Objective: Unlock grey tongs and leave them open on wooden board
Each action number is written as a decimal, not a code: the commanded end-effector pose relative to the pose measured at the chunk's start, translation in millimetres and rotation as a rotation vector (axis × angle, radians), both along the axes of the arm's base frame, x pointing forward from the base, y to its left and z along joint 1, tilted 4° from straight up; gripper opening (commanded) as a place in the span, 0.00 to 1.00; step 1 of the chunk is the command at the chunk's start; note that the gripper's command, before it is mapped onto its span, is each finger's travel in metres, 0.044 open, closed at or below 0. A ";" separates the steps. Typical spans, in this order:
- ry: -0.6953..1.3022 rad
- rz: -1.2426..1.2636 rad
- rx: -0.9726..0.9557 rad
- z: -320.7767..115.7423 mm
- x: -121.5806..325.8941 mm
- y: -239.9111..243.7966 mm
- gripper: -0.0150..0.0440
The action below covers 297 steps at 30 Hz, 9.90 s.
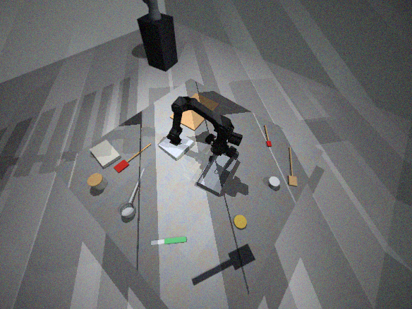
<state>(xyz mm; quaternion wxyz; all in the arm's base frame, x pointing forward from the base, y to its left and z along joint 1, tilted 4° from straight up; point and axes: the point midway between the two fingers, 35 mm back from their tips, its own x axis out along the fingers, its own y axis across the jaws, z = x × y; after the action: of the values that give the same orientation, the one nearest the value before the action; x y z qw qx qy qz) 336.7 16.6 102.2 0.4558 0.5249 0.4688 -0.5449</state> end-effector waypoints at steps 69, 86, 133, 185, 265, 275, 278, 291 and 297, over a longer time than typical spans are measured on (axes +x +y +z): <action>-0.007 2.968 0.106 33.3 -40.1 168.6 0.00; -0.013 3.671 0.131 40.6 -62.5 203.5 0.00; -0.040 3.597 0.140 56.0 -229.4 325.3 0.00; -0.496 3.209 0.072 70.2 -383.1 351.0 0.00; -1.816 2.603 -0.056 108.6 -379.7 312.4 0.00; -1.816 2.603 -0.056 108.6 -379.7 312.4 0.00; -1.798 2.618 -0.057 108.0 -380.0 313.9 0.00; -1.569 2.804 -0.058 100.2 -383.3 330.9 0.00; -1.447 2.883 -0.053 95.8 -384.2 337.3 0.00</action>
<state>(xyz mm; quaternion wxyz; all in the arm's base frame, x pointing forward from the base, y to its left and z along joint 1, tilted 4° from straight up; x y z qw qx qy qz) -47.9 350.0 195.6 -0.6887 0.1971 -0.2268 -0.6599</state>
